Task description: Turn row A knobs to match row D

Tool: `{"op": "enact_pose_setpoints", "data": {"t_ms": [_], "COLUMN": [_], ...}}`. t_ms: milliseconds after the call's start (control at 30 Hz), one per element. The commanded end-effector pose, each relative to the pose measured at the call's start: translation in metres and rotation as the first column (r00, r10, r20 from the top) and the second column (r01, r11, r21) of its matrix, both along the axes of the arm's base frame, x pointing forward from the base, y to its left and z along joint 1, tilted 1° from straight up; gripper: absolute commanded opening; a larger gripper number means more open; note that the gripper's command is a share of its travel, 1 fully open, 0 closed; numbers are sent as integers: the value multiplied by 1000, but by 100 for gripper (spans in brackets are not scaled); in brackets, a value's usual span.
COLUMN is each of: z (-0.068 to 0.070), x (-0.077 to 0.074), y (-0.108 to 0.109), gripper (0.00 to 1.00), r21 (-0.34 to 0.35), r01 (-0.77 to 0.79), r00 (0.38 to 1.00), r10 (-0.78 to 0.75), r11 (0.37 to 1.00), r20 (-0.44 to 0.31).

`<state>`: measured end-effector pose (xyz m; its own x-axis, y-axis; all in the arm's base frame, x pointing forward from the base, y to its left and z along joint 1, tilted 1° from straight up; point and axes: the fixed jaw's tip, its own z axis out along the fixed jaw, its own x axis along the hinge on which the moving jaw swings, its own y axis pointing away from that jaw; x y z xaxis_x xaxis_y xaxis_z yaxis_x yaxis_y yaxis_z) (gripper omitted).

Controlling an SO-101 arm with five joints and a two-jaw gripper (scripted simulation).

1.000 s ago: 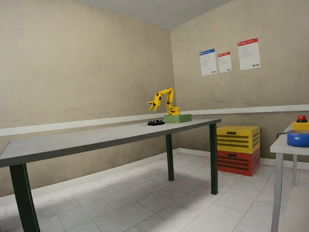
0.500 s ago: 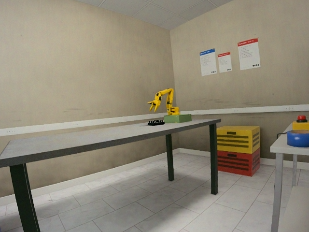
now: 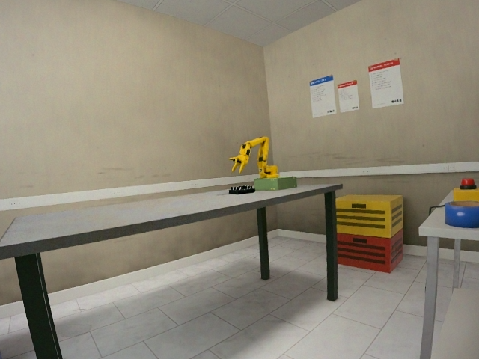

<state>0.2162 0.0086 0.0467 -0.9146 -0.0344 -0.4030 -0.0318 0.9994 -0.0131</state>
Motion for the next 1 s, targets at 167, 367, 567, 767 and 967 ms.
{"op": "enact_pose_setpoints", "data": {"t_ms": [167,367,567,767,967], "z": [0,0,0,0,0], "x": [2,2,2,4,7], "y": [-2,-2,-2,-2,-2], "gripper": [40,40,40,40,40], "r21": [4,4,4,4,4], "r01": [16,16,16,16,16], "r00": [1000,1000,1000,1000,1000], "r10": [-16,-16,-16,-16,-16], "r11": [1000,1000,1000,1000,1000], "r20": [6,6,6,9,16]}}
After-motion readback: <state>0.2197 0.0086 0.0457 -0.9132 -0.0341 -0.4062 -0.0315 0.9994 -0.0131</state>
